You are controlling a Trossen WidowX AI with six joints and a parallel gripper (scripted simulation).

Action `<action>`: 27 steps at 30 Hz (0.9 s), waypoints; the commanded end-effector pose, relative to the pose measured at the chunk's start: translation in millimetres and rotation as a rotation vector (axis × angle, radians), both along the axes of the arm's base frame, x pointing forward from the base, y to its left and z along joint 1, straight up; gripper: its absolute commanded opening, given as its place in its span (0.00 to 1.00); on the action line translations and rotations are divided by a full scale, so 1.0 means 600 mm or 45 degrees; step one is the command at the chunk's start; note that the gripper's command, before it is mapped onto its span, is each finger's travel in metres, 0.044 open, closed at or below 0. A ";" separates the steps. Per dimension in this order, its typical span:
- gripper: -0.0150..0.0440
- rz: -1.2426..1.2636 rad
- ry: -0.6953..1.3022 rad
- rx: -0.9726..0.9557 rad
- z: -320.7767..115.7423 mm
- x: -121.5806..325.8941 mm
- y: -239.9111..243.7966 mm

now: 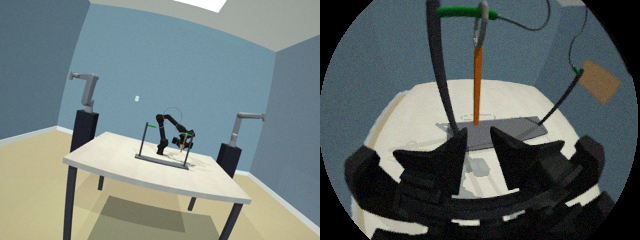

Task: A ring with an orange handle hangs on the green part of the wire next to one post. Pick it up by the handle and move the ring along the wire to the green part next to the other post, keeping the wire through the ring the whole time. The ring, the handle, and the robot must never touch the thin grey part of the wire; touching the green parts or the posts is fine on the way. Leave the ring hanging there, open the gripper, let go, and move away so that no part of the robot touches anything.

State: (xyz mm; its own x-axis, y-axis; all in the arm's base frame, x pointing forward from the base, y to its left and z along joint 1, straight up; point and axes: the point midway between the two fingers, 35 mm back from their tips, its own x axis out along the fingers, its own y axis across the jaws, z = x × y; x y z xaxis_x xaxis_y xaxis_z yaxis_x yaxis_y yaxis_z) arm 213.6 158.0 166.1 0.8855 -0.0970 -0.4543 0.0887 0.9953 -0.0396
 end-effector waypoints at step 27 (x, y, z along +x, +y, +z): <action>1.00 0.004 -0.010 -0.002 0.035 -0.061 0.004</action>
